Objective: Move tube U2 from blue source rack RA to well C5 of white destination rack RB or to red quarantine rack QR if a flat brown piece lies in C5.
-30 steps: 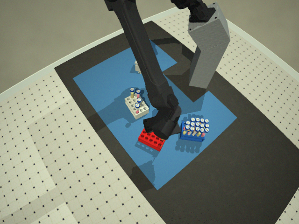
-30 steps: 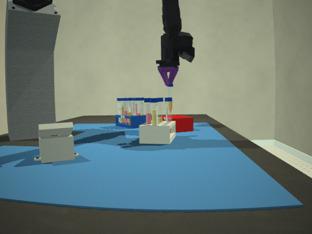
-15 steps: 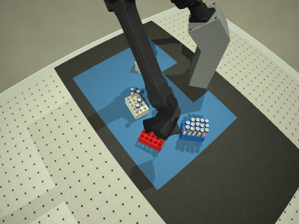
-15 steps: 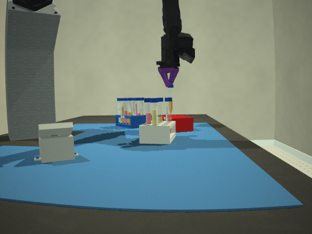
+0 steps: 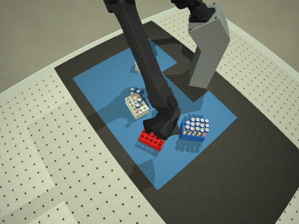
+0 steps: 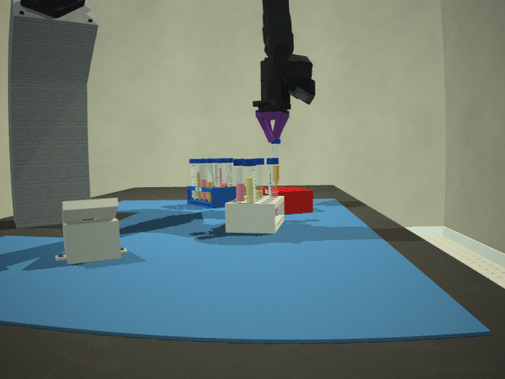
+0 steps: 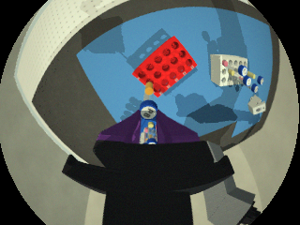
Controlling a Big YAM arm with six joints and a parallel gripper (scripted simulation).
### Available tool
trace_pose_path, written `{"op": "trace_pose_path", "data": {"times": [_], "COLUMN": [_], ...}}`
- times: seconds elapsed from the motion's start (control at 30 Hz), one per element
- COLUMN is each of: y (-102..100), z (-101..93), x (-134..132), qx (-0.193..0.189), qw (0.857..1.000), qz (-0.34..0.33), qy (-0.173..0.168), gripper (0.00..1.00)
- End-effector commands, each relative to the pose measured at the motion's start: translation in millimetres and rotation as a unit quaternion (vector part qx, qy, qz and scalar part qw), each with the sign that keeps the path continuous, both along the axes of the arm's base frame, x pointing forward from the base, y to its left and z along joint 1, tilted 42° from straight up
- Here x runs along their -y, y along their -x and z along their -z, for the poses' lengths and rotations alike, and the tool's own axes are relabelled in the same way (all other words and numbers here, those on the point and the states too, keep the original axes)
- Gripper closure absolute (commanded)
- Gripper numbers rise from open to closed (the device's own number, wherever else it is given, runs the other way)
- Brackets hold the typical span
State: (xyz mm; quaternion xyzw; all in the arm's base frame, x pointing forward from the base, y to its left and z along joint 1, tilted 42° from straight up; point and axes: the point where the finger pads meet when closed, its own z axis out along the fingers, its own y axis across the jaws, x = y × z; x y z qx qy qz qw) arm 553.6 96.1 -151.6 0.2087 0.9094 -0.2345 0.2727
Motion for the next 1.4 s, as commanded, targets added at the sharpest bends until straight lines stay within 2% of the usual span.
{"op": "trace_pose_path", "data": {"times": [0.0,0.37,0.4,0.6,0.73,0.93,0.97,1.07,1.23,1.37], "y": [-12,-15,-14,-16,-16,-18,-18,-15,-19,-16], "z": [-2.9,-0.8,-2.4,0.9,2.3,2.5,-0.9,8.4,4.2,12.1], "x": [-2,-2,-9,4,-2,7,-5,0,9,3], "qx": [0.012,0.013,0.015,0.013,0.013,0.014,0.018,0.011,0.015,0.010], "qw": [1.000,1.000,1.000,1.000,1.000,1.000,1.000,1.000,1.000,1.000], "qz": [-0.003,-0.004,-0.009,0.000,-0.007,0.000,-0.010,-0.007,0.000,-0.008], "qy": [-0.004,-0.004,-0.006,-0.004,-0.005,-0.005,-0.006,-0.003,-0.005,-0.003], "gripper": [1.00,1.00,1.00,1.00,1.00,1.00,1.00,1.00,1.00,1.00]}}
